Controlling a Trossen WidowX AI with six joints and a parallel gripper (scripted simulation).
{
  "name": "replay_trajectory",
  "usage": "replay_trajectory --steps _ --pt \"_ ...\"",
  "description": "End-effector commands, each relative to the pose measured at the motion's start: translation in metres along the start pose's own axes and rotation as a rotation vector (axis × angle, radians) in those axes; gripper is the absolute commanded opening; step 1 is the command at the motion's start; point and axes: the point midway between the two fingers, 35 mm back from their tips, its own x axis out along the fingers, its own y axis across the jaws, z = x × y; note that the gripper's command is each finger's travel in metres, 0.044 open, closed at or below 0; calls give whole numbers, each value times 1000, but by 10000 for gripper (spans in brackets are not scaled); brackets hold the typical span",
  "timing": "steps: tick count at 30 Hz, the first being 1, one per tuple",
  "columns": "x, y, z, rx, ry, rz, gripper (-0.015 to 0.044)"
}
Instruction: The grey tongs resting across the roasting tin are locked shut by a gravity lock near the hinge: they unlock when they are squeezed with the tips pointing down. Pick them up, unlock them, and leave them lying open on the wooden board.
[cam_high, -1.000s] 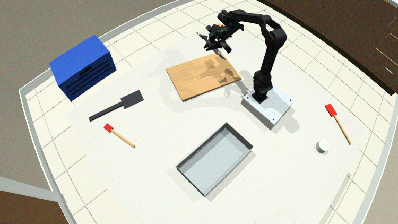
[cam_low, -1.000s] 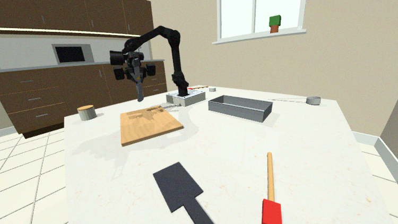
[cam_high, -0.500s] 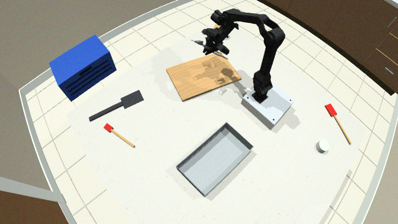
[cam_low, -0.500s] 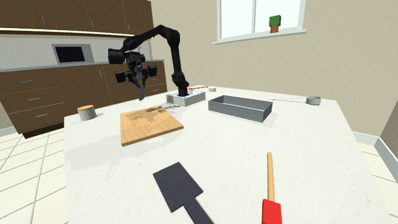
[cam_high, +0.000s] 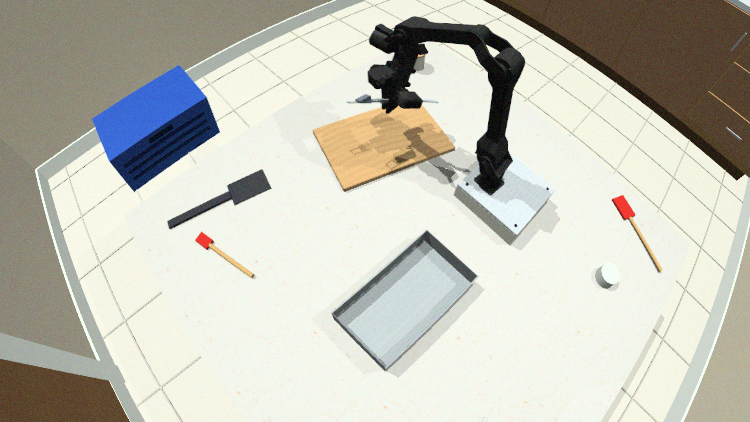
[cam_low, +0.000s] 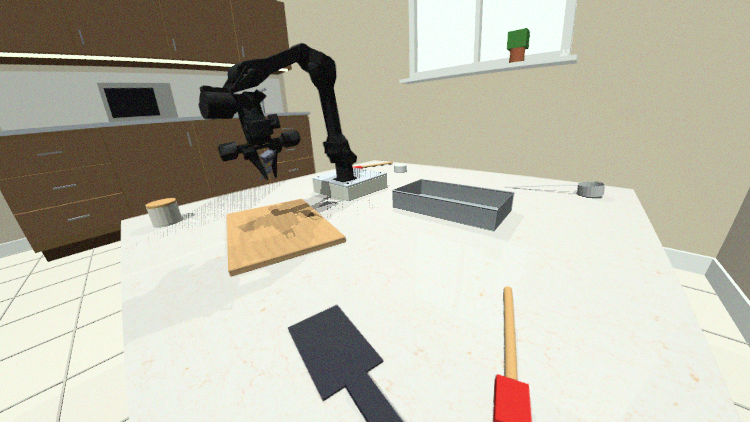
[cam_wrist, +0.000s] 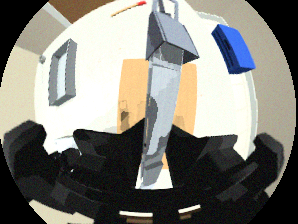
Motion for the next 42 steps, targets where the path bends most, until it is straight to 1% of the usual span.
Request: replay_trajectory --steps 1,9,21,42 --pt "4 -3 2 1 119 -24 -150" --pt "7 -7 5 -10 314 -93 -150" --pt "8 -7 5 -10 318 -95 -150" --pt "40 -13 -4 -10 318 -95 -150"
